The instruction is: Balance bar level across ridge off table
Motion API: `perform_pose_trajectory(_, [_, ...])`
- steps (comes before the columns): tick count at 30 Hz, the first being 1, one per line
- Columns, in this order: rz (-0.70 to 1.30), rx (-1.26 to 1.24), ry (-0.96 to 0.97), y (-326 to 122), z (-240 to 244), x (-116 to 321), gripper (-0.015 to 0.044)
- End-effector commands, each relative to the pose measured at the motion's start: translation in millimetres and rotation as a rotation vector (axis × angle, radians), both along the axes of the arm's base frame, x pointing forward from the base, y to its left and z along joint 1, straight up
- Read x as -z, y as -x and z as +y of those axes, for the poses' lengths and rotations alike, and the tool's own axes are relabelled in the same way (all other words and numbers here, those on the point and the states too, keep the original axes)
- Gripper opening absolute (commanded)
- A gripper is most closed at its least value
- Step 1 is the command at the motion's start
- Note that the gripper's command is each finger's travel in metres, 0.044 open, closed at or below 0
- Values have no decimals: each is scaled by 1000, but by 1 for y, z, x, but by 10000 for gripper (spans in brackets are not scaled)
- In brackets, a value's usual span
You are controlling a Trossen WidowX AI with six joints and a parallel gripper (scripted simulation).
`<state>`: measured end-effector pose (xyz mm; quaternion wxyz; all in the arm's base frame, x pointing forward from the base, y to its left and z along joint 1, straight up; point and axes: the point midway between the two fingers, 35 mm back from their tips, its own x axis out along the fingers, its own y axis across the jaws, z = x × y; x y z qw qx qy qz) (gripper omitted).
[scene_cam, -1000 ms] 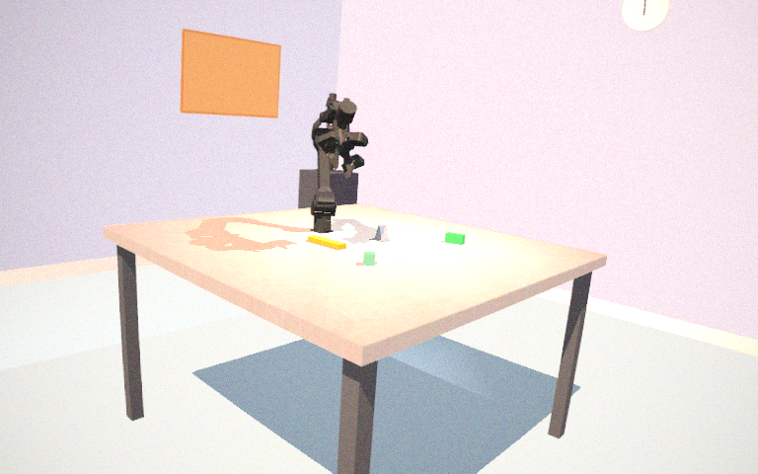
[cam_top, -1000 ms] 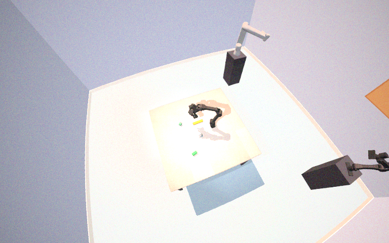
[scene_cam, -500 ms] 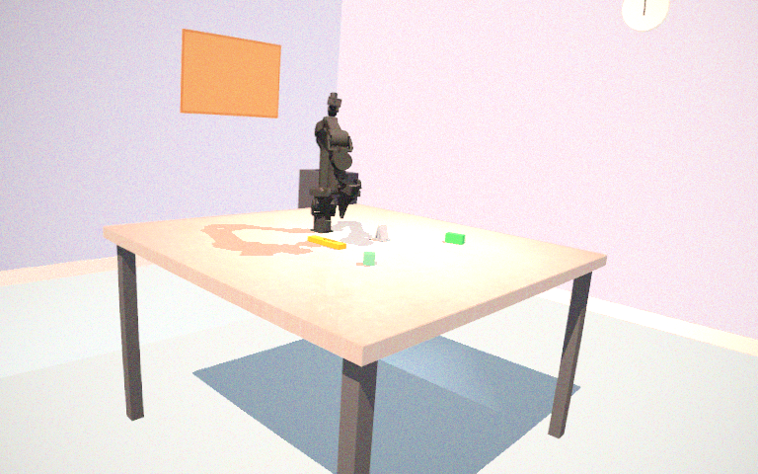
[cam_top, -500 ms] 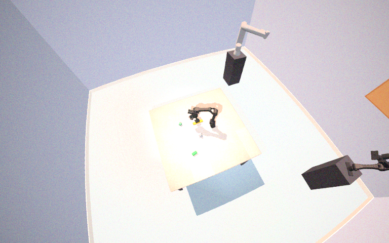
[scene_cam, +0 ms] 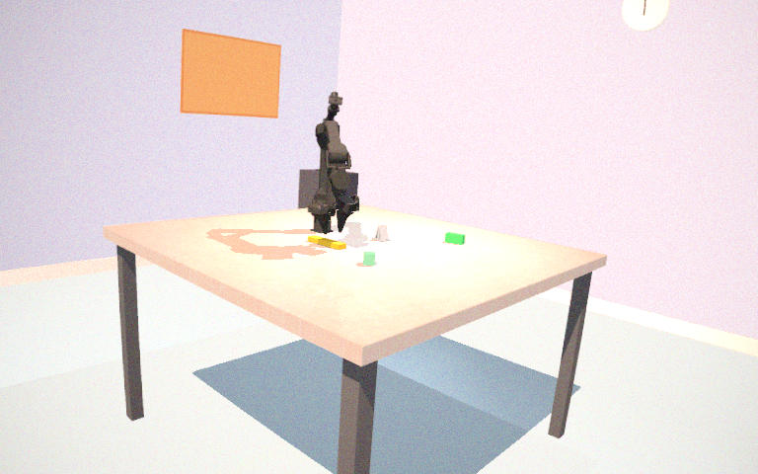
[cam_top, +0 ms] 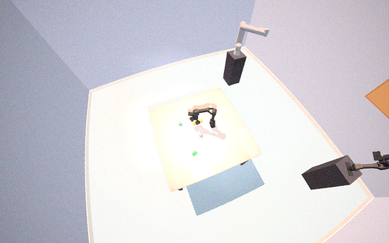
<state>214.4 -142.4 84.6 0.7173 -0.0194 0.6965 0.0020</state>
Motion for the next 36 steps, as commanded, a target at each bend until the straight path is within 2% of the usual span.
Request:
perform_pose_trajectory(1, [9,6,-10,1,1,12,315])
perform_pose_trajectory(22, [9,6,-11,1,1,38,315])
perform_pose_trajectory(36, [9,6,-11,1,1,38,315])
